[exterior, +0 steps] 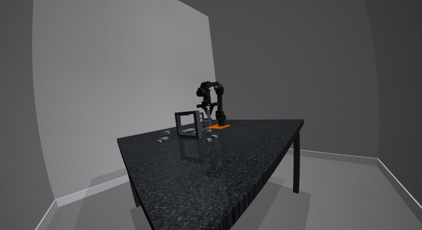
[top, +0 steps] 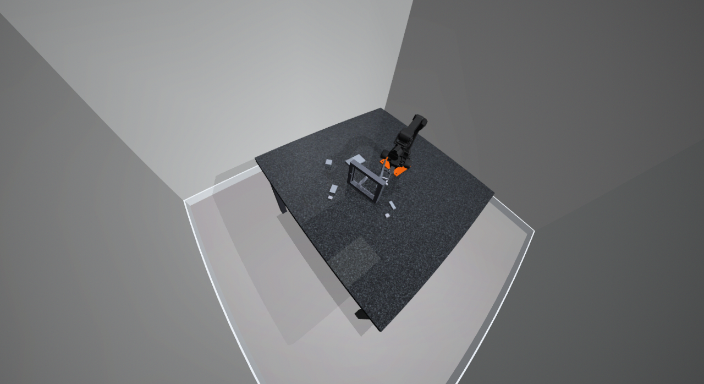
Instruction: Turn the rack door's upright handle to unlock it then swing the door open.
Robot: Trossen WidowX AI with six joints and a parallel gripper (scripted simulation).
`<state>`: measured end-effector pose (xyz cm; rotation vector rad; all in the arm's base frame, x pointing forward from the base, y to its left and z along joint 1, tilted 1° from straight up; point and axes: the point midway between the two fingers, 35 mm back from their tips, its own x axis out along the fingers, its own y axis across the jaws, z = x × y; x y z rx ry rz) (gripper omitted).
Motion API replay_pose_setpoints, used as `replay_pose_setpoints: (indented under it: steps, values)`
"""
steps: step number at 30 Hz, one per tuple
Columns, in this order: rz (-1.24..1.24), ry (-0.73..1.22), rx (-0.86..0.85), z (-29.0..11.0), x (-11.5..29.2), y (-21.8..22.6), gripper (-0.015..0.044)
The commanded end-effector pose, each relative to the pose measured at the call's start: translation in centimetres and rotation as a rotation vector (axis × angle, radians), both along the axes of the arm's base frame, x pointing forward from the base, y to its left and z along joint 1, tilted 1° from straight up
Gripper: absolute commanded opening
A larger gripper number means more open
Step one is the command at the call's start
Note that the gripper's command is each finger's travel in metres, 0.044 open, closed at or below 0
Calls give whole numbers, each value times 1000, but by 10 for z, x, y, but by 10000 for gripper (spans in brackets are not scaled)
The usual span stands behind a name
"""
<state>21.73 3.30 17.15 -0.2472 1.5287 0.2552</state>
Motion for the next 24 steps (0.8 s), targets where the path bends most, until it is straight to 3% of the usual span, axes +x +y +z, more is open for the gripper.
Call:
replay_pose_setpoints:
  steps: [1,24]
  values:
    - [-57,-10,1,0,0,7,21]
    - [-339,-6,15,0,-1,53,21]
